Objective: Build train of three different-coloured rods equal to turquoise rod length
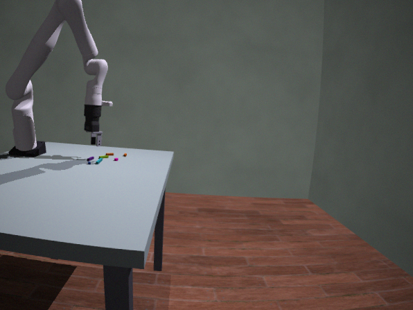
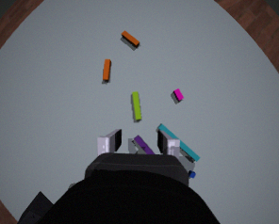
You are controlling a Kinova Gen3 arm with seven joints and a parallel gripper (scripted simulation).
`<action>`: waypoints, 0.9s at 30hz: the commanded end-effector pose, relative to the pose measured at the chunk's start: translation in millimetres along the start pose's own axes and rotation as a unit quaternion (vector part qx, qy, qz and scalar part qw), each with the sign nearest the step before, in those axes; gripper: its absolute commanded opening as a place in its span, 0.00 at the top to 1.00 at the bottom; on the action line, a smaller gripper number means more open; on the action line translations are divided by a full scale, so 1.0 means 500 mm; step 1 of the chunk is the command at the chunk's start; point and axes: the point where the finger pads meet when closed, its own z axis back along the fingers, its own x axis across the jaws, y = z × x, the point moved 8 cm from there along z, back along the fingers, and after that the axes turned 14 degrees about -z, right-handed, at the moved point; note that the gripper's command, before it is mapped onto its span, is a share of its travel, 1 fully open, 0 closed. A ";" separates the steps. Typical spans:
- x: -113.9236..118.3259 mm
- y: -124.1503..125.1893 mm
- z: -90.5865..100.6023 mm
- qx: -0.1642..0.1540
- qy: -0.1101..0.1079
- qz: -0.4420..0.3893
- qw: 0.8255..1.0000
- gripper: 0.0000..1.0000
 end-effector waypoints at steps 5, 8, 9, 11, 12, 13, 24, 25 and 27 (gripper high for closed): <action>0.000 0.001 0.001 0.001 0.000 0.000 1.000 0.00; 0.000 0.001 0.001 0.001 0.000 0.000 1.000 0.00; 0.000 0.001 0.001 0.001 0.000 0.000 1.000 0.00; 0.000 0.001 0.001 0.001 0.000 0.000 1.000 0.00; 0.000 0.001 0.001 0.001 0.000 0.000 1.000 0.00; 0.000 0.001 0.001 0.001 0.000 0.000 1.000 0.00; 0.008 0.017 0.000 0.000 0.000 -0.083 0.997 0.00; 0.010 0.020 0.000 -0.001 0.001 -0.101 0.995 0.00; 0.014 0.028 0.000 -0.001 0.001 -0.141 0.990 0.00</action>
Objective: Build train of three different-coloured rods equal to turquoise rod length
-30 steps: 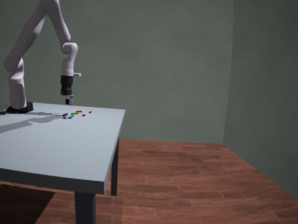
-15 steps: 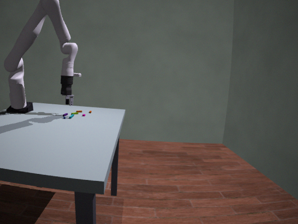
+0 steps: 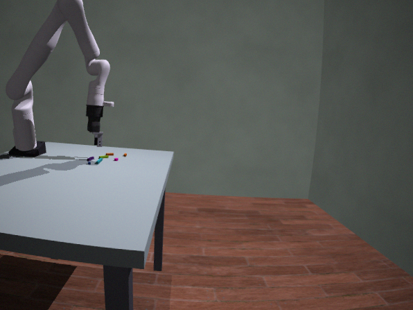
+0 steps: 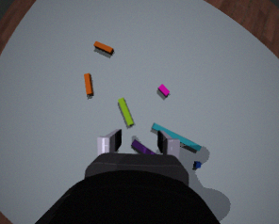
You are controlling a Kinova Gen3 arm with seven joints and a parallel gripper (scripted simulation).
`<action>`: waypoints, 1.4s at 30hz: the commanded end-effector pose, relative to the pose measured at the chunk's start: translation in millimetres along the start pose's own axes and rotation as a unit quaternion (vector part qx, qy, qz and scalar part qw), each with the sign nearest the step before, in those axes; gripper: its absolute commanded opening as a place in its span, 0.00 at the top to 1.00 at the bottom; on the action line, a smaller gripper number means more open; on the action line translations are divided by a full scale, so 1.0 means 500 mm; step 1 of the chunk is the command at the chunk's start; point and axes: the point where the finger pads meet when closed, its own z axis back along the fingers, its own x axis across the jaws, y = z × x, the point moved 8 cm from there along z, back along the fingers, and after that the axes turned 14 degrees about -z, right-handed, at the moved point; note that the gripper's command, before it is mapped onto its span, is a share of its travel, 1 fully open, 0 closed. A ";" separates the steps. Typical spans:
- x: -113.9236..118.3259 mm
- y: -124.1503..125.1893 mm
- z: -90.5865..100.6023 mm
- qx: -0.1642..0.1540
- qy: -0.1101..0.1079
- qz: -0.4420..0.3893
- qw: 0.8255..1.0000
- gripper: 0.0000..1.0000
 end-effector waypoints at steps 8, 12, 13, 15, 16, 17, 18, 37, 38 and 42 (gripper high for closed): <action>0.002 0.034 0.002 0.003 0.000 -0.147 0.989 0.00; 0.006 0.047 0.002 0.003 0.000 -0.215 0.977 0.00; 0.007 0.049 0.003 0.004 0.000 -0.228 0.974 0.00; 0.008 0.053 0.003 0.004 0.001 -0.247 0.969 0.00; 0.009 0.054 0.003 0.004 0.001 -0.254 0.967 0.00; 0.009 0.055 0.003 0.004 0.001 -0.259 0.966 0.00; 0.009 0.055 0.003 0.004 0.001 -0.259 0.966 0.00; 0.009 0.056 0.003 0.004 0.001 -0.264 0.964 0.00; 0.009 0.056 0.003 0.004 0.001 -0.264 0.964 0.00; 0.009 0.056 0.003 0.004 0.001 -0.264 0.964 0.00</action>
